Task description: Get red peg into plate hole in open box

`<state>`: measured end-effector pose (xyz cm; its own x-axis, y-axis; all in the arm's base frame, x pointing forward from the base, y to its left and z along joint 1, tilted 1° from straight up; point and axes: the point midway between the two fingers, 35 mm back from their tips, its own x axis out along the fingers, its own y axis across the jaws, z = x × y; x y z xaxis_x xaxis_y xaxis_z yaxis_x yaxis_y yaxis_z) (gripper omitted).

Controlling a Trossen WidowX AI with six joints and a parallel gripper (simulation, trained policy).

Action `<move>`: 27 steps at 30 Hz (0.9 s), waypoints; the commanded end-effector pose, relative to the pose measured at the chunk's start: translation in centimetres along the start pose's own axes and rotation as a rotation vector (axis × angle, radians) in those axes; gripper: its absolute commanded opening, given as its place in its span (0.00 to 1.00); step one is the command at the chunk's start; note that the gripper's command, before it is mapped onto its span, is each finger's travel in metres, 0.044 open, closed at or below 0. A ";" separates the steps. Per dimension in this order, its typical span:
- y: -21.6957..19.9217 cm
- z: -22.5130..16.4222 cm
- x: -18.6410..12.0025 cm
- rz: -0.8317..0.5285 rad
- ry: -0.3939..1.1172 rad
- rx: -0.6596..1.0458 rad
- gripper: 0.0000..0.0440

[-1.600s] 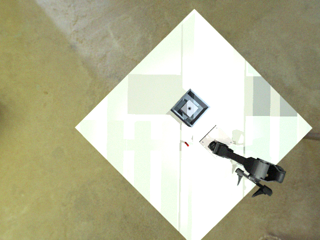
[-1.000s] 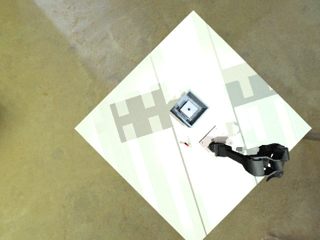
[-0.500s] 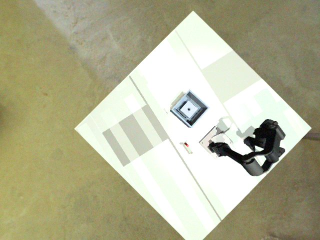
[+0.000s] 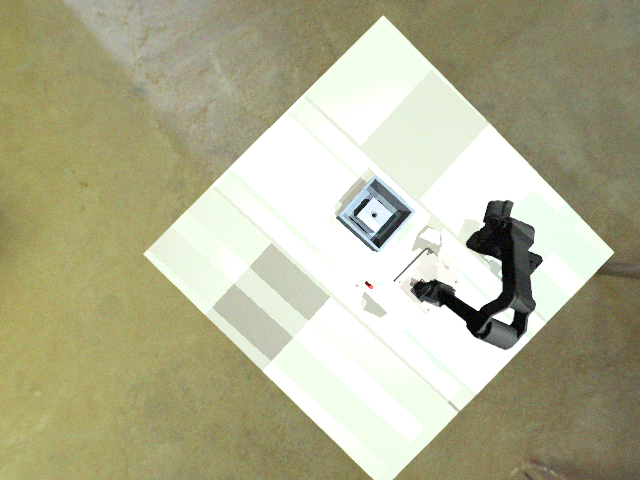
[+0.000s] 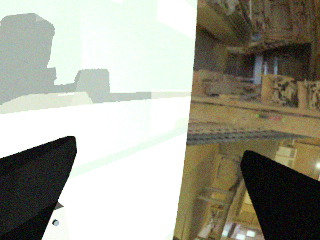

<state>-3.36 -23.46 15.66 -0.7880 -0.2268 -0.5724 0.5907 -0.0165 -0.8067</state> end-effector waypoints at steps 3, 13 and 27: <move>2.7 1.1 -4.4 0.110 -0.149 0.034 1.00; 7.2 0.0 -12.3 0.341 -0.352 0.016 1.00; 11.6 -6.9 -21.7 0.680 -0.495 -0.129 1.00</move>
<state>18.17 -13.99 17.36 -0.1528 -0.5645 -0.8112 0.8572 0.3328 -0.3930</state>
